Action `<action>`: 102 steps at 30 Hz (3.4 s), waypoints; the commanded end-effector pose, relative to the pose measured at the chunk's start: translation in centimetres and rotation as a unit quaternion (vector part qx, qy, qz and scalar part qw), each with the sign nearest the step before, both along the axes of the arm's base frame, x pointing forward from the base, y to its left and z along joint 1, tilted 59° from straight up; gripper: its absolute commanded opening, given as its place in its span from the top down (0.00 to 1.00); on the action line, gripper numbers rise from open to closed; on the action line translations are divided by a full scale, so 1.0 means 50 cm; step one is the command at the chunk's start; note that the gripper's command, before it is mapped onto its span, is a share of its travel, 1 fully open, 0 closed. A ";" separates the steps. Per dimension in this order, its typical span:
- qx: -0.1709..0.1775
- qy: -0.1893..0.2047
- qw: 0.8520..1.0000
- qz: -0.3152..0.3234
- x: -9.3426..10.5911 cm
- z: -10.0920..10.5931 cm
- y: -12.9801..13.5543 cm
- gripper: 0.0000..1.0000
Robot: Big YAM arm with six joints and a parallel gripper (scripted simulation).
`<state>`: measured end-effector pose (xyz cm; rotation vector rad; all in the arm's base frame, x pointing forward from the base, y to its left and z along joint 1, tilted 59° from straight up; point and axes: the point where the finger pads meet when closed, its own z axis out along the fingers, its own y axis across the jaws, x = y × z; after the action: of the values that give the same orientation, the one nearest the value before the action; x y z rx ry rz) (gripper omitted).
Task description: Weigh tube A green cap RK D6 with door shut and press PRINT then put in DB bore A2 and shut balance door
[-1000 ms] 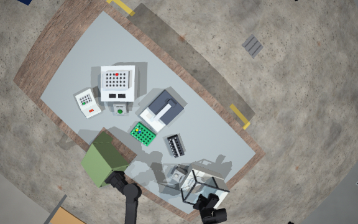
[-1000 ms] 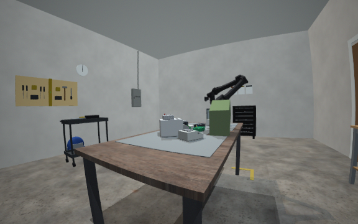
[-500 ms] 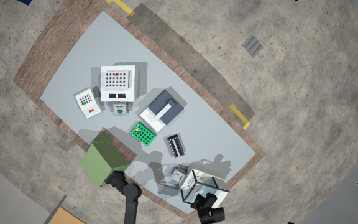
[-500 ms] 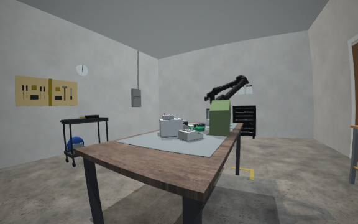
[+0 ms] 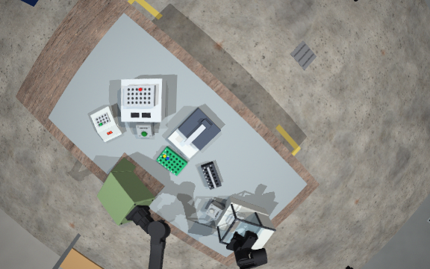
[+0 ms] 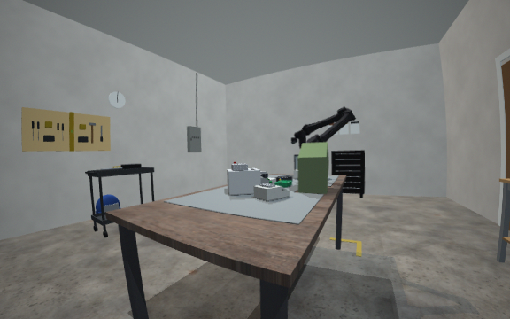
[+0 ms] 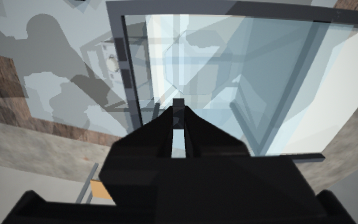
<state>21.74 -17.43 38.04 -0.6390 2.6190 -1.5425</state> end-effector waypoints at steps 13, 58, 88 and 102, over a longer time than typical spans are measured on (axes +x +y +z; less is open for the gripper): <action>0.001 -0.001 1.000 -0.001 -0.019 -0.027 0.018 0.94; 0.002 0.001 1.000 -0.001 -0.026 -0.053 0.030 0.94; 0.002 0.001 1.000 -0.001 -0.026 -0.053 0.030 0.94; 0.002 0.001 1.000 -0.001 -0.026 -0.053 0.030 0.94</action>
<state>20.92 -16.38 35.98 -0.6314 2.6175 -1.5478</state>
